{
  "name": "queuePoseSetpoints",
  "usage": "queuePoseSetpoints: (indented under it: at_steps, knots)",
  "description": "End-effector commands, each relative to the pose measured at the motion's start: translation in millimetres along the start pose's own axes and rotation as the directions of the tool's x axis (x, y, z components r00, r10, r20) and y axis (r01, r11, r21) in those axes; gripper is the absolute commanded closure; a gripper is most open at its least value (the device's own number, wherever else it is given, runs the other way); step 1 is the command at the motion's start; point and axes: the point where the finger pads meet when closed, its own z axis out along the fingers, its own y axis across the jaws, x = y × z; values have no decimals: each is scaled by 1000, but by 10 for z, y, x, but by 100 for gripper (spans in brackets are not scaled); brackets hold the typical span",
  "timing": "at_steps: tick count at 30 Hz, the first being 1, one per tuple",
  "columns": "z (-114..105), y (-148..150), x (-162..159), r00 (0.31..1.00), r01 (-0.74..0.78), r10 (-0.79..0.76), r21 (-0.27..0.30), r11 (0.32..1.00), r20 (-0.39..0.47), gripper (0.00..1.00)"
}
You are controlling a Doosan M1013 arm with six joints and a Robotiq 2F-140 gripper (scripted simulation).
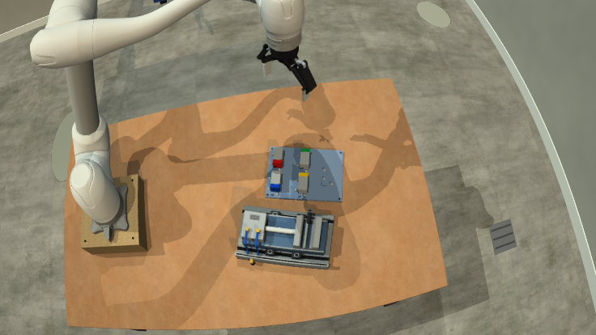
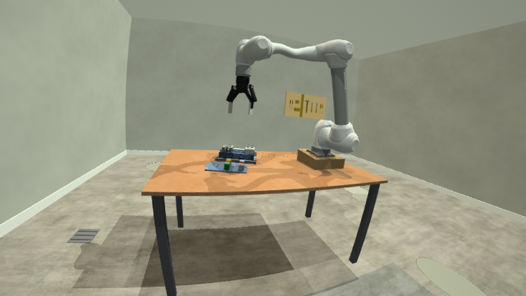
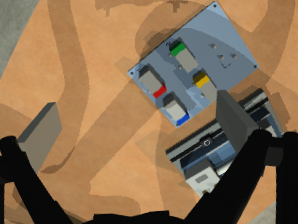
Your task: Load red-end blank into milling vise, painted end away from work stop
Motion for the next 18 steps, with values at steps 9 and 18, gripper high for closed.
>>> queuePoseSetpoints:
  at_steps: [9,18]
  knots:
    - [-1,0,0,1000,0,0,0,1000,0,0]
    - [-1,0,0,1000,0,0,0,1000,0,75]
